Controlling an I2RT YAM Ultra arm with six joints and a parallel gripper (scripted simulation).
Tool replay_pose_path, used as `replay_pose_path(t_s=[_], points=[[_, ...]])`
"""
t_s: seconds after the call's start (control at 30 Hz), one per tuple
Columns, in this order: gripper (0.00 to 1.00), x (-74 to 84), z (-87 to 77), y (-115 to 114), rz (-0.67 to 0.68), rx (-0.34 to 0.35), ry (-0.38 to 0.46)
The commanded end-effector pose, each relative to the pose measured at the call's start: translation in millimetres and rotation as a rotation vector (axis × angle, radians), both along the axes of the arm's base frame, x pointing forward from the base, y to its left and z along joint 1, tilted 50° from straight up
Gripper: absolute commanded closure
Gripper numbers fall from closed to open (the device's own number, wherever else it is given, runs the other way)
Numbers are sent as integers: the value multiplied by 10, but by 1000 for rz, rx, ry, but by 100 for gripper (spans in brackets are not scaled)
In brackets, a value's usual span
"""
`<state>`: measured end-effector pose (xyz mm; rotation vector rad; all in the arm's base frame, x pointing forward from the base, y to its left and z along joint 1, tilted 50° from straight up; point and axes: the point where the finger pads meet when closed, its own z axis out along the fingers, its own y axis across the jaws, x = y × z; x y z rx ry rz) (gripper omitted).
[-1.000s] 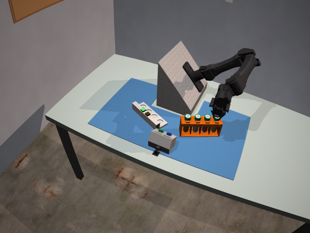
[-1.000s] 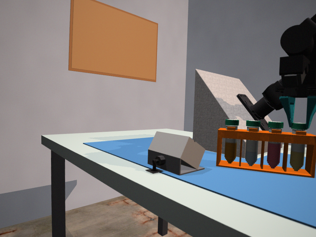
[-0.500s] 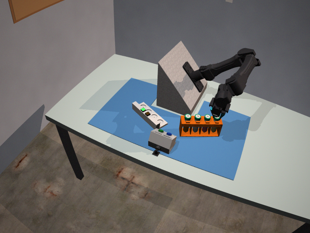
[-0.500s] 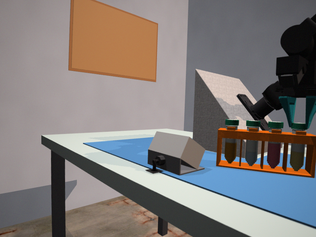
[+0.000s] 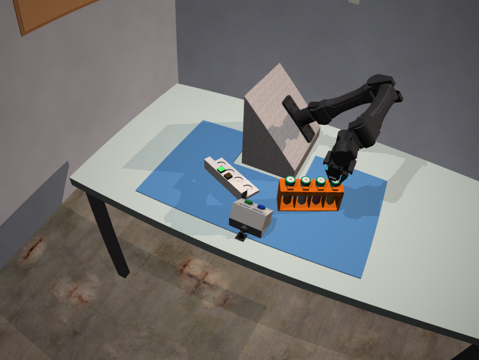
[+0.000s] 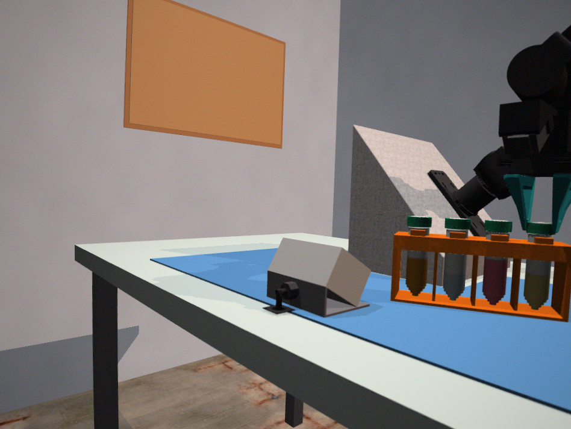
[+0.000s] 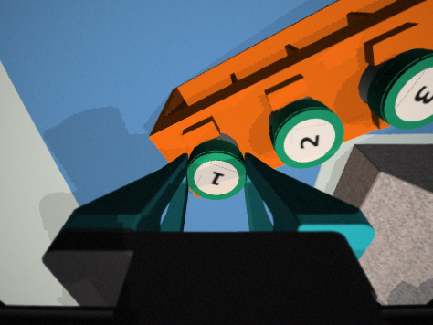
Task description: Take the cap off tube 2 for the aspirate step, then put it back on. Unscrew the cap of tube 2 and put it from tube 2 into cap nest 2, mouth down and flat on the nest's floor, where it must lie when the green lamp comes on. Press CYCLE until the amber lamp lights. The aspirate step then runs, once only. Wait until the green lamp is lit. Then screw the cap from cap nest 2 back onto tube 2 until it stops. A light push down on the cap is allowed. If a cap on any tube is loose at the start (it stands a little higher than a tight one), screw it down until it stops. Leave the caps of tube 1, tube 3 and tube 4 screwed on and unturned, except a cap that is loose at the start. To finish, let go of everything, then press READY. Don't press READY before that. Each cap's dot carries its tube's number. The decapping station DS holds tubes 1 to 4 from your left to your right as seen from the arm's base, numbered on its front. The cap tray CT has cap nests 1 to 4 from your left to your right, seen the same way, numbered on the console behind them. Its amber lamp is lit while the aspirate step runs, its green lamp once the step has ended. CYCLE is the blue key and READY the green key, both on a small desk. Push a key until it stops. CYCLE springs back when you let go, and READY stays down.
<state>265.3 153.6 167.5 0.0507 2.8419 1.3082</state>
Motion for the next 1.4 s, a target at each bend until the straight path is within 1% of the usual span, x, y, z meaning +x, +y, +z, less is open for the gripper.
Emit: replay_pose_path(t_s=[0.0,0.3,0.33,0.67,0.73,0.8,1.23,1.37], points=[[100,6,18,-15,-62,5,63],[100,6,18,-15,-62,5,63],[51,6,17,-14,-62,5,63],[51,6,16,-14,-62,5,63],[51,5,55,-59,-62,5,63],[51,5,55,-59,-62,5,63],[51,-7,305,-356,-62,4,64],[51,-7,309,-360,-62,4,64]])
